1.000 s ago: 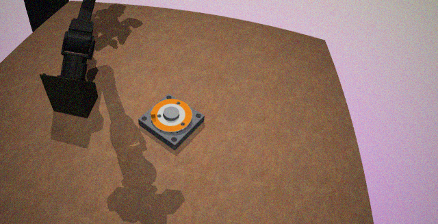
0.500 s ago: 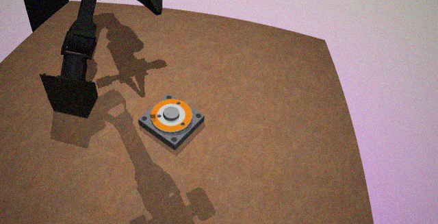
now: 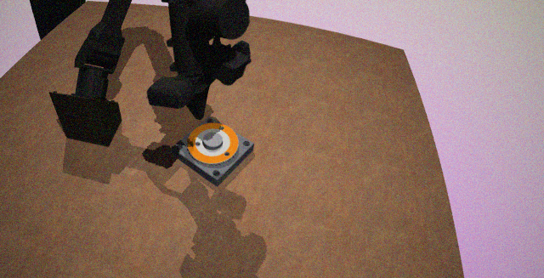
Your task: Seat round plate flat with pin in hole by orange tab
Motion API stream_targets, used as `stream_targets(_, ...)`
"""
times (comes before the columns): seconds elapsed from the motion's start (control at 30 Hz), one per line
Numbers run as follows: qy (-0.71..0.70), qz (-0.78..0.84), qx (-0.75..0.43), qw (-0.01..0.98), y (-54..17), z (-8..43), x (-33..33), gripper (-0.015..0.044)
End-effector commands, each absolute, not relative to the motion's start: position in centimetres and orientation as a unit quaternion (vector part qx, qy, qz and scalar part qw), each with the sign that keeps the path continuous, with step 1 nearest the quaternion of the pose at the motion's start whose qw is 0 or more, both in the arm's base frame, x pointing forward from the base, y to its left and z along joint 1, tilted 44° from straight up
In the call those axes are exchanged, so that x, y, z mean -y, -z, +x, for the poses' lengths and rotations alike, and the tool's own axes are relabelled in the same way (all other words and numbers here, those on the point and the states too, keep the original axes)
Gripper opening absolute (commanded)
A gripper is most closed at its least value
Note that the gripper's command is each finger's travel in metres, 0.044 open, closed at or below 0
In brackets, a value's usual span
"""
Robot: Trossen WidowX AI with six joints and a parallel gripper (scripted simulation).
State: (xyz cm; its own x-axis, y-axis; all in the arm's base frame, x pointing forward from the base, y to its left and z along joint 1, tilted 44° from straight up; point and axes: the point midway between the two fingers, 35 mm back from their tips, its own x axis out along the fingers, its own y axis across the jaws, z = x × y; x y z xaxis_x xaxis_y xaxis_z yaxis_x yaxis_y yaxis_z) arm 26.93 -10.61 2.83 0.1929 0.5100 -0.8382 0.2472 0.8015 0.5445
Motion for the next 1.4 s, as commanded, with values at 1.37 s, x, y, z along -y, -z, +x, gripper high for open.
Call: stream_targets(1.37,-0.251,0.279,-0.654,0.657,3.3,24.2,0.9,0.0)
